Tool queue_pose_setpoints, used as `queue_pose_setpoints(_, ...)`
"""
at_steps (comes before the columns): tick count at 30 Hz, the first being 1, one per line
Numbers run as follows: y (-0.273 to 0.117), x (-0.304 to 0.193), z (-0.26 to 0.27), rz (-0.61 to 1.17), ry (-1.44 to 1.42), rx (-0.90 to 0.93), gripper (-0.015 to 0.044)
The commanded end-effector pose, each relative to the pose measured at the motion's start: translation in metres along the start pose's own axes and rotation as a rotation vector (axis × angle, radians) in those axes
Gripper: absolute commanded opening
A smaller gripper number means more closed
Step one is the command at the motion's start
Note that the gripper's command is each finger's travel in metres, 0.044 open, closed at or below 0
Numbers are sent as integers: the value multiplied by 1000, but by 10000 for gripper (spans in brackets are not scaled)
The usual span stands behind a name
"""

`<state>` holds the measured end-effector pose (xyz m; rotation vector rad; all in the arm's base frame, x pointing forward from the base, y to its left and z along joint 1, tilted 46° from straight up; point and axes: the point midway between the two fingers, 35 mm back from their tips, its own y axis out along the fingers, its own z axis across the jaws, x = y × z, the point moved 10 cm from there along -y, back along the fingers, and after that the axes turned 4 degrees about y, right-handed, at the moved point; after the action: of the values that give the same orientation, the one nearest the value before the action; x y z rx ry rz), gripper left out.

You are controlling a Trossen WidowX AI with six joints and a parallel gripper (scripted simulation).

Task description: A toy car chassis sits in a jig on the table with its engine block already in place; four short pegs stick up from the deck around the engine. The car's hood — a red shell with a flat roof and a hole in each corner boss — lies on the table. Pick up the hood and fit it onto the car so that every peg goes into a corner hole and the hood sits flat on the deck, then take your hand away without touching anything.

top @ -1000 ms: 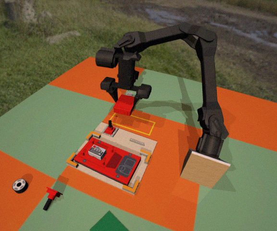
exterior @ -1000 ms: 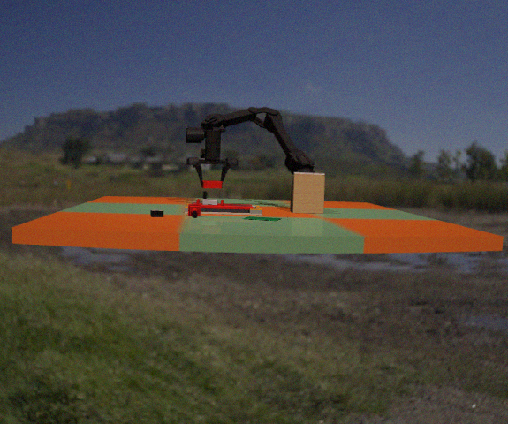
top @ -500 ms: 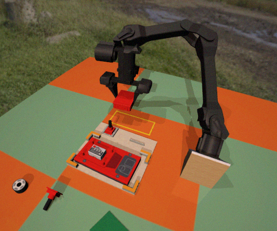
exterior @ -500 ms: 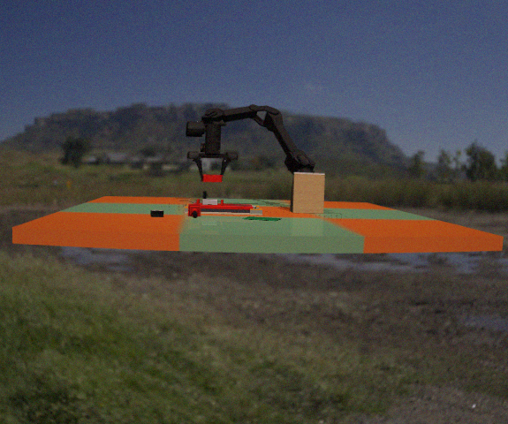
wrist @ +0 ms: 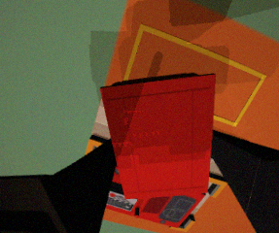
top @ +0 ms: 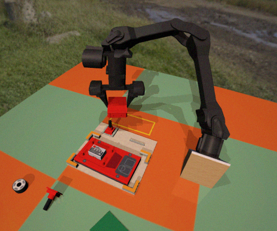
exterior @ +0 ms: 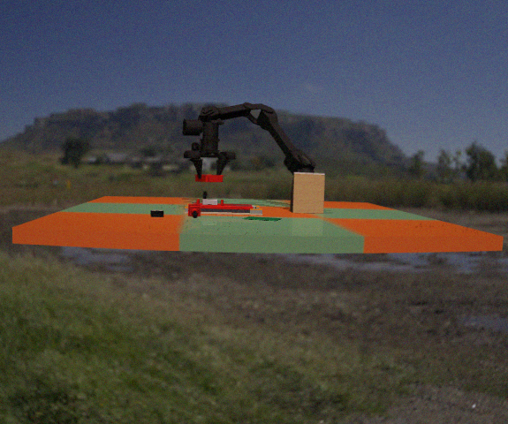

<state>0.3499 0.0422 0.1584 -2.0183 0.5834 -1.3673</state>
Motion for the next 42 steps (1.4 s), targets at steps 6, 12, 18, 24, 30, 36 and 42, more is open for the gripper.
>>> queue_pose_setpoints(6, -3, -34, 20, 7, -254, 13, 0)
queue_pose_setpoints(12, -4, -57, 30, 8, -411, 14, 0)
queue_pose_setpoints(18, -5, -80, 38, 7, -568, 14, 0)
queue_pose_setpoints(24, -5, -104, 45, 5, -724, 13, 0)
queue_pose_setpoints(30, -4, -129, 51, 2, -879, 9, 0)
queue_pose_setpoints(36, -3, -151, 55, -1, -1020, 5, 0)
queue_pose_setpoints(42, -3, -159, 57, -3, -1072, 3, 0)
